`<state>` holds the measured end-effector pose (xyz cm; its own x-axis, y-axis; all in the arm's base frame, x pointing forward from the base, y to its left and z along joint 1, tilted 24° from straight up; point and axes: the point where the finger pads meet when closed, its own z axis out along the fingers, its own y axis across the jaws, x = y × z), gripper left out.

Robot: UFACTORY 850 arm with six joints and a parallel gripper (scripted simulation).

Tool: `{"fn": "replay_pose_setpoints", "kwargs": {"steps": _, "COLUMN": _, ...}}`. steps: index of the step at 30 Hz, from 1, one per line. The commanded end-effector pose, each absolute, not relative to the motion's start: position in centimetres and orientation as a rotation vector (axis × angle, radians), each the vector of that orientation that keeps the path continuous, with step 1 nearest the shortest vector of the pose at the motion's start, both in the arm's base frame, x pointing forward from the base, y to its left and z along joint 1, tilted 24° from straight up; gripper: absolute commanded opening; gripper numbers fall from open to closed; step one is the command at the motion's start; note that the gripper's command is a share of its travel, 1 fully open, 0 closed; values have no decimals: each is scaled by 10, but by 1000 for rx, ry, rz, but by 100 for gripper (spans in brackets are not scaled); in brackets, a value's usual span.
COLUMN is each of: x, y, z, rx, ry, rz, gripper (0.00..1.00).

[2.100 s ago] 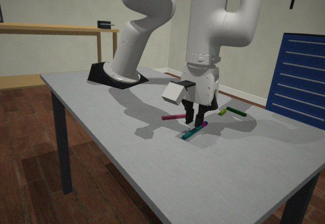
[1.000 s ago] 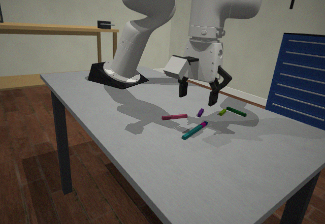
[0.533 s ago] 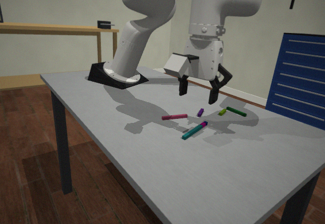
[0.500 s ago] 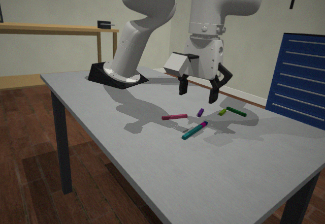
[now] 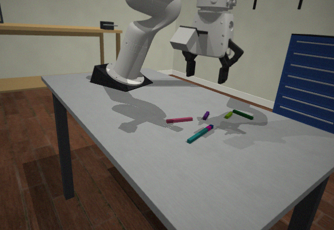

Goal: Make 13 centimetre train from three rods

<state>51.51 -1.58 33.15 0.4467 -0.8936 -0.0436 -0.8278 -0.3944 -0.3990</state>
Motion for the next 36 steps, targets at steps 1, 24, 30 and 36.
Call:
{"fn": "replay_pose_setpoints", "kwargs": {"steps": 1, "x": 510, "y": -19, "z": 347, "rx": -2340, "ry": 1461, "rz": -252, "gripper": 100}}
{"fn": "replay_pose_setpoints", "kwargs": {"steps": 24, "x": 508, "y": -20, "z": 352, "rx": -2340, "ry": 1461, "rz": -252, "gripper": 100}}
{"fn": "replay_pose_setpoints", "kwargs": {"steps": 30, "x": 508, "y": -20, "z": 352, "rx": -2340, "ry": 1461, "rz": -252, "gripper": 100}}
{"fn": "replay_pose_setpoints", "kwargs": {"steps": 36, "x": 508, "y": -20, "z": 352, "rx": -2340, "ry": 1461, "rz": -252, "gripper": 100}}
